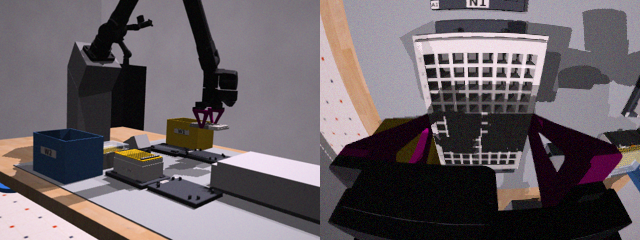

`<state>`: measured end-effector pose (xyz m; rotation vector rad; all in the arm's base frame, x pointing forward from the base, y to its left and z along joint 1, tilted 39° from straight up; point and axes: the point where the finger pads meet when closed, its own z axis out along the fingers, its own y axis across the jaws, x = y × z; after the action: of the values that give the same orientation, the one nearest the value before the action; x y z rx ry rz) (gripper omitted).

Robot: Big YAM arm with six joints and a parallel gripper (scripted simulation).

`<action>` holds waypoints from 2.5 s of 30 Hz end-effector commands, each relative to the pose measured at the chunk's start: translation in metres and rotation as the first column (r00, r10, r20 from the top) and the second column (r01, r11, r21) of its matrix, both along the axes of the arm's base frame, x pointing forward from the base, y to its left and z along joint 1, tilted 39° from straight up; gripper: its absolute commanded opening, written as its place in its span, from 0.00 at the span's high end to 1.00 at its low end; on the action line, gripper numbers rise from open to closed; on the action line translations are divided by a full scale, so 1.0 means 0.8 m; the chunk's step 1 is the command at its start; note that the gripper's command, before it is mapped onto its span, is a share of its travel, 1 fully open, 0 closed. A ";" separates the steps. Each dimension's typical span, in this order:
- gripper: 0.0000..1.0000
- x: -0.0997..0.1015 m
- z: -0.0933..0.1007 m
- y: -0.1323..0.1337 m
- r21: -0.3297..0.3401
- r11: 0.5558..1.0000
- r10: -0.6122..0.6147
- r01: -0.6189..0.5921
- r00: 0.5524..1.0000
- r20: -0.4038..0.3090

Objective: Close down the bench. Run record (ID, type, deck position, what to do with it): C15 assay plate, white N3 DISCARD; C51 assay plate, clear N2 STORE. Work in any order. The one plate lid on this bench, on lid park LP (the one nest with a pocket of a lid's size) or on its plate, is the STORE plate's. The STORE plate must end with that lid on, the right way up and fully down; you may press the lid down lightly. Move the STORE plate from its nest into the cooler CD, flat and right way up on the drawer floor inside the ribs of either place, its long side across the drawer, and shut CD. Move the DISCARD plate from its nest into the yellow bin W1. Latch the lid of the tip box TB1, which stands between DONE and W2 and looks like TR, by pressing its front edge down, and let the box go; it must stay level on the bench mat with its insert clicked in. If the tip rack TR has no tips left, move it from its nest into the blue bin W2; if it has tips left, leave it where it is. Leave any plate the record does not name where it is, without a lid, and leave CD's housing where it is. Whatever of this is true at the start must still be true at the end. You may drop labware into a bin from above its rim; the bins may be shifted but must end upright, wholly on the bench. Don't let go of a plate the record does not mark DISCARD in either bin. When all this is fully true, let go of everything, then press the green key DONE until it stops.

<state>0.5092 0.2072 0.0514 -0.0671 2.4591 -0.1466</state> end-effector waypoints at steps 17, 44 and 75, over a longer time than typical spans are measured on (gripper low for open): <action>1.00 -0.021 0.028 0.011 0.015 1.000 0.005 -0.005 1.000 0.012; 1.00 -0.021 0.028 0.011 0.015 1.000 0.005 -0.005 1.000 0.012; 1.00 -0.063 -0.027 0.049 0.002 1.000 0.016 -0.016 1.000 0.003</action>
<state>0.4675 0.2348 0.0354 -0.0921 2.4598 -0.1590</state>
